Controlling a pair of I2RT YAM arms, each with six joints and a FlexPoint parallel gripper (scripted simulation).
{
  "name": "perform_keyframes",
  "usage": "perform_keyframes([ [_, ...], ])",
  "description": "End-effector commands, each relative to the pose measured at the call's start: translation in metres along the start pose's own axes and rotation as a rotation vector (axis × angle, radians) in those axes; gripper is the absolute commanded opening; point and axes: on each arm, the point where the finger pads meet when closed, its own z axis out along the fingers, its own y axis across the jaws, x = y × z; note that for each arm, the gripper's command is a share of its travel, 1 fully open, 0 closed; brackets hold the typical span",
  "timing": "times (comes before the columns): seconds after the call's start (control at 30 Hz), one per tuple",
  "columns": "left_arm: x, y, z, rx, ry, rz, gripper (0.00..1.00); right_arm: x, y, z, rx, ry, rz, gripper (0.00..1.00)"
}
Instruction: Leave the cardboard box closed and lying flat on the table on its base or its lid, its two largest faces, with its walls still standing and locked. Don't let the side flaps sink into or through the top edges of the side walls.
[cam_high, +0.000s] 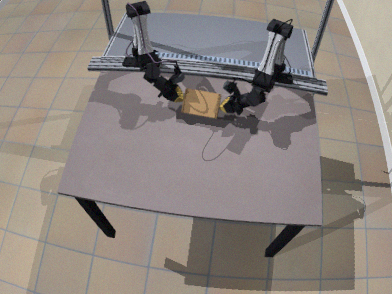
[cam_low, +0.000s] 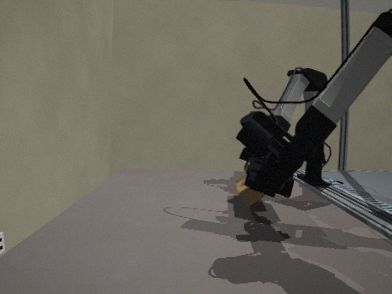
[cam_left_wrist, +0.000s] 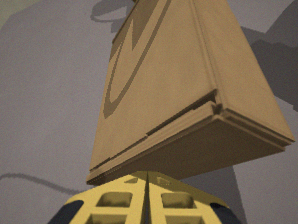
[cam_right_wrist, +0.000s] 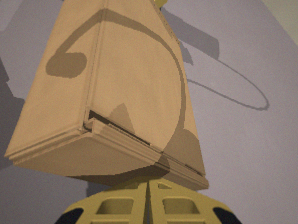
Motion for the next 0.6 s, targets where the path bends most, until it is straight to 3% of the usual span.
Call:
perform_keyframes([
  [0.0,-0.0243,0.0063,-0.0001,-0.03,-0.052,0.105,0.0,-0.0163,-0.003,0.0001,0.024,-0.045,-0.068,0.0],
  [0.57,-0.0247,0.0083,-0.0004,-0.058,-0.053,0.152,0.0,-0.0125,-0.0024,0.0027,0.042,-0.04,-0.105,0.0],
])
